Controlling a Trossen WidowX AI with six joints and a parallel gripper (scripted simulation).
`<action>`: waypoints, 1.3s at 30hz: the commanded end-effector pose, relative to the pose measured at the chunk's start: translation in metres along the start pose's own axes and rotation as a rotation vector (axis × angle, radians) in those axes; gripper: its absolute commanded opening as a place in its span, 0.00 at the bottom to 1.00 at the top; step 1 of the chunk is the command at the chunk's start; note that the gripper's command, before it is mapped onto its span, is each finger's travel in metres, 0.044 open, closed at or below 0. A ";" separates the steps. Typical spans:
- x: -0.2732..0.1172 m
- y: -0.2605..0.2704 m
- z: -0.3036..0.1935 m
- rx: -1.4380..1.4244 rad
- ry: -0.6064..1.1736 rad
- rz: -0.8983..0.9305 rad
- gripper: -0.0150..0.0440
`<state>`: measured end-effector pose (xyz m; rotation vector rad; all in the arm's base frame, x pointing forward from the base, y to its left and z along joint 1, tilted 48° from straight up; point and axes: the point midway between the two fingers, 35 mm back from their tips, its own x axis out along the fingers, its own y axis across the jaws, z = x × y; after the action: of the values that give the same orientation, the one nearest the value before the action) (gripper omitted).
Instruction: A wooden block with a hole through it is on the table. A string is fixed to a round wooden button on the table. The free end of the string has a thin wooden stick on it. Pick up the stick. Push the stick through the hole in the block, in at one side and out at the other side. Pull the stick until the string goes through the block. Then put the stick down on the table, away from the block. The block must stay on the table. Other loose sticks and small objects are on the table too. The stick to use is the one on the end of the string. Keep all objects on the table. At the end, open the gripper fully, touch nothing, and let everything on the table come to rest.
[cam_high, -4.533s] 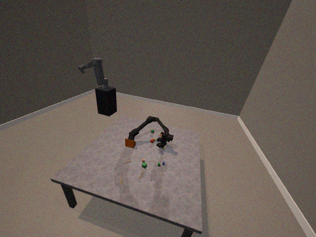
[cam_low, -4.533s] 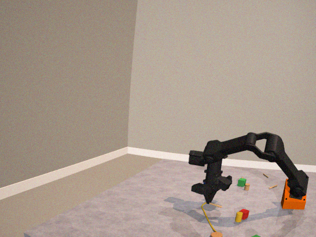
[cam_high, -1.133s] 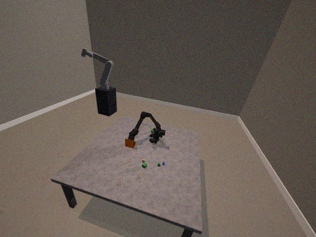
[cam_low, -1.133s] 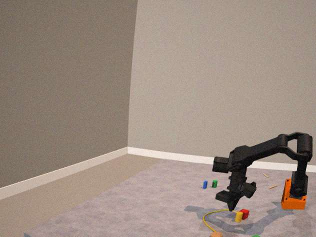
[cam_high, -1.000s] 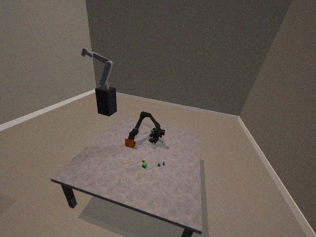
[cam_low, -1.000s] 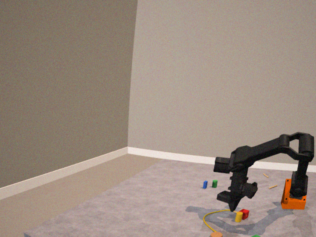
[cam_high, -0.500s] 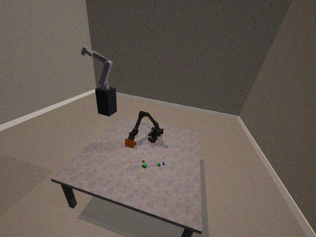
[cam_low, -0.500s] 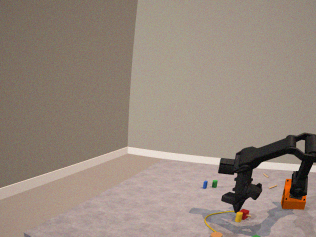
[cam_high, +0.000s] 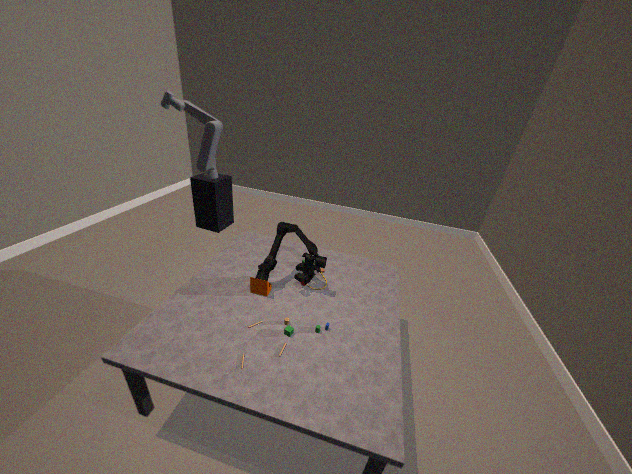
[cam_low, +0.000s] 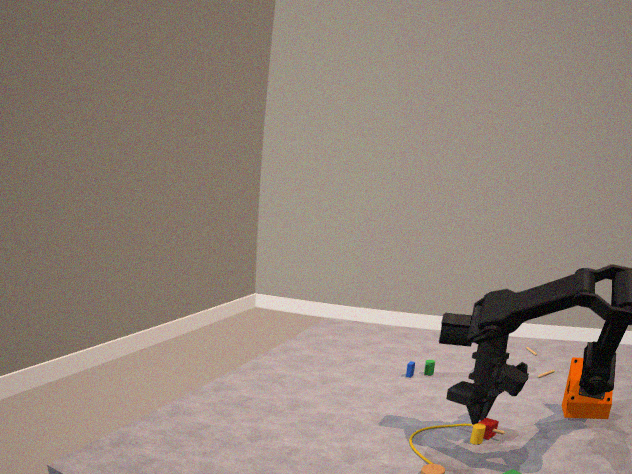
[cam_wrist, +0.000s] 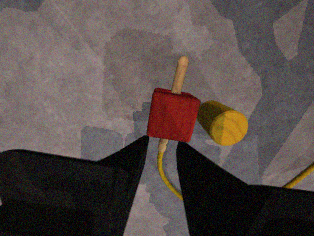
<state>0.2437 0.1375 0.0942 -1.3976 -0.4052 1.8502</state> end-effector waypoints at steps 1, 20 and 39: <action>-0.048 -0.001 -0.006 -0.004 0.021 -0.002 0.46; -0.068 -0.001 0.010 0.744 0.012 -0.016 0.46; -0.069 -0.002 0.038 2.269 -0.010 -0.009 0.46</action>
<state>0.2359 0.0919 0.1485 -0.3319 0.8365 1.4449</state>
